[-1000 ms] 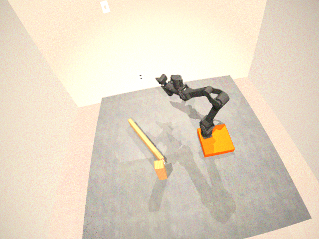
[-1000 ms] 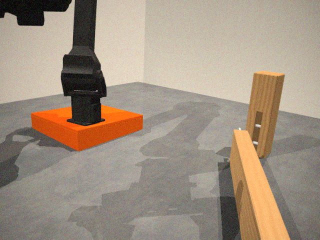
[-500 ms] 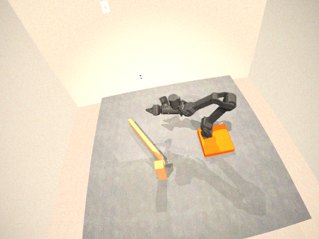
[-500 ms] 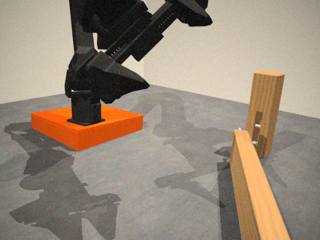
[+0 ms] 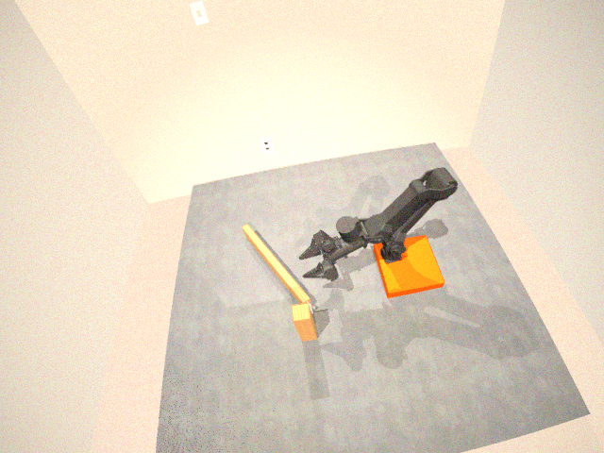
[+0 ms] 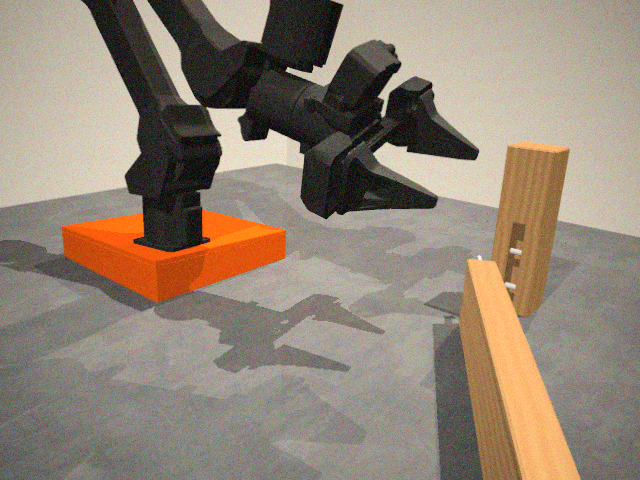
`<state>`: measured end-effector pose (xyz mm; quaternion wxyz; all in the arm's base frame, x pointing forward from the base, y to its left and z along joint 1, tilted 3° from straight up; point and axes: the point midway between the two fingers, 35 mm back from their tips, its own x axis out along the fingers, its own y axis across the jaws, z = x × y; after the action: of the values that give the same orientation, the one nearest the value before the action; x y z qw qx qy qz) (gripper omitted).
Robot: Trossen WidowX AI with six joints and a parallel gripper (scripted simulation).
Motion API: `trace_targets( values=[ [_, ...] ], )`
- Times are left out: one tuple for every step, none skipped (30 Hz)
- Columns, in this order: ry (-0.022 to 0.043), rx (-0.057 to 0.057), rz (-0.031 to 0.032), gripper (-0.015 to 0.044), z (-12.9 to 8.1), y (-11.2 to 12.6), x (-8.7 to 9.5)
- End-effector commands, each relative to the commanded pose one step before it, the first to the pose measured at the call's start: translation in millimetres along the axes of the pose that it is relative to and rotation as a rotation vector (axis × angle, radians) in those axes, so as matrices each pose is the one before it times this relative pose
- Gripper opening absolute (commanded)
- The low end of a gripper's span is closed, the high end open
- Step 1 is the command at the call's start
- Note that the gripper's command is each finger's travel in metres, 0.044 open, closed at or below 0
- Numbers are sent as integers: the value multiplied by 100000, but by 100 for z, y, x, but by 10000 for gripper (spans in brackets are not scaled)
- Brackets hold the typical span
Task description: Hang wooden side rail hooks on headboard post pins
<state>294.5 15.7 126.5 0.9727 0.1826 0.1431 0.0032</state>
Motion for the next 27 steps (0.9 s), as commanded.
trace_targets(
  values=[
    [7474, -18348, 13926, 440, -4095, 3372, -1580],
    [1399, -4103, 3314, 440, -760, 879, -237],
    [1300, -4131, 3350, 440, -735, 887, -233],
    [1198, -4150, 3376, 440, -709, 892, -227],
    [898, -3387, 2760, 440, -554, 731, -178],
    [506, -2040, 1664, 440, -322, 443, -102],
    [163, -681, 556, 440, -105, 149, -33],
    [0, 0, 0, 440, 0, 0, 0],
    [0, 0, 0, 440, 0, 0, 0],
    [0, 0, 0, 440, 0, 0, 0],
    [0, 0, 0, 440, 0, 0, 0],
    [0, 0, 0, 440, 0, 0, 0],
    [0, 0, 0, 440, 0, 0, 0],
    [0, 0, 0, 440, 0, 0, 0],
    [0, 0, 0, 440, 0, 0, 0],
    [0, 0, 0, 440, 0, 0, 0],
    [0, 0, 0, 440, 0, 0, 0],
    [0, 0, 0, 440, 0, 0, 0],
    [0, 0, 0, 440, 0, 0, 0],
    [0, 0, 0, 440, 0, 0, 0],
    [0, 0, 0, 440, 0, 0, 0],
    [0, 0, 0, 440, 0, 0, 0],
    [0, 0, 0, 440, 0, 0, 0],
    [0, 0, 0, 440, 0, 0, 0],
    [0, 0, 0, 440, 0, 0, 0],
    [0, 0, 0, 440, 0, 0, 0],
    [0, 0, 0, 440, 0, 0, 0]
  ],
)
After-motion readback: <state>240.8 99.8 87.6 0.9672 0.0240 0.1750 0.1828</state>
